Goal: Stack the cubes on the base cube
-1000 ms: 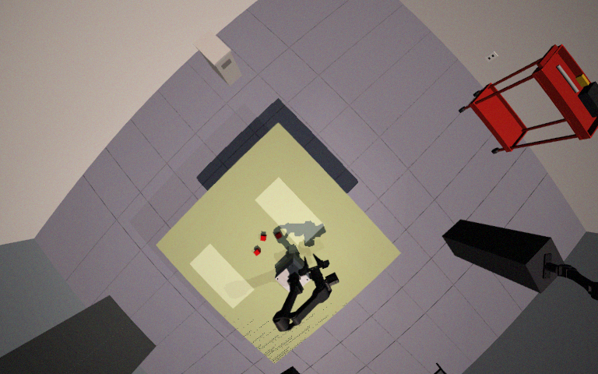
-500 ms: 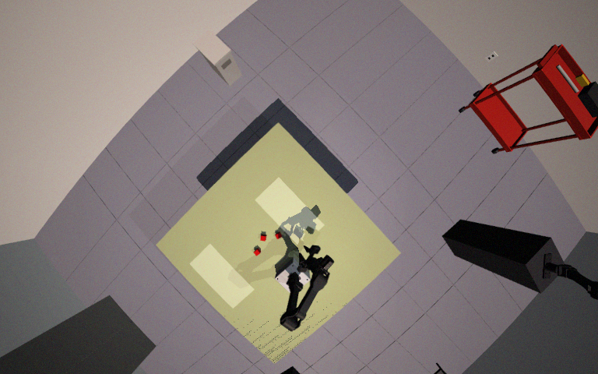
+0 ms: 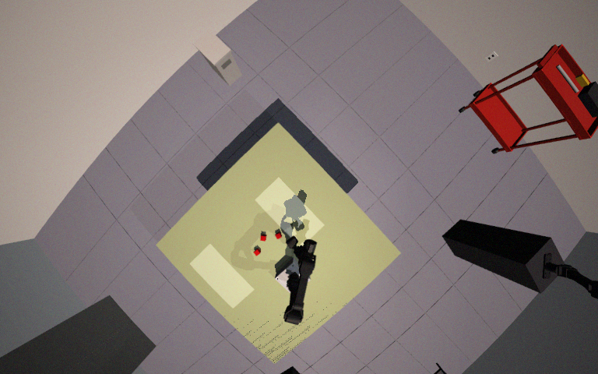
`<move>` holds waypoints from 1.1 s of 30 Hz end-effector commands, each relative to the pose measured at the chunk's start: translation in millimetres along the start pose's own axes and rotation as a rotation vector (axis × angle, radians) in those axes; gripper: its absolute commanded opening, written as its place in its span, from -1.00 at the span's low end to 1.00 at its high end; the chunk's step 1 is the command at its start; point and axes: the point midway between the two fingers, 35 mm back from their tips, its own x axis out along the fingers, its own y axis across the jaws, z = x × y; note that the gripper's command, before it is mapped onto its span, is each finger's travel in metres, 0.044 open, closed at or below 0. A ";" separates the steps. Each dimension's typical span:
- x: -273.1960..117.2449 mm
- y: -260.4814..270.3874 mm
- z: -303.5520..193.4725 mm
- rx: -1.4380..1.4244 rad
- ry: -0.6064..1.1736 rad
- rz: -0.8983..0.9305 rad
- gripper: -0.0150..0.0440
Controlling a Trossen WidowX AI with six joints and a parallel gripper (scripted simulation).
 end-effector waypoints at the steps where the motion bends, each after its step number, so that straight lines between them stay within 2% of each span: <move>1: 11.9 16.6 -10.5 -0.283 0.009 -0.076 0.41; 15: 57.2 66.5 -64.9 -1.226 0.105 -0.285 0.41; 30: 110.0 99.0 -154.4 -2.242 0.299 -0.472 0.41; 33: 115.2 100.4 -165.0 -2.343 0.323 -0.489 0.41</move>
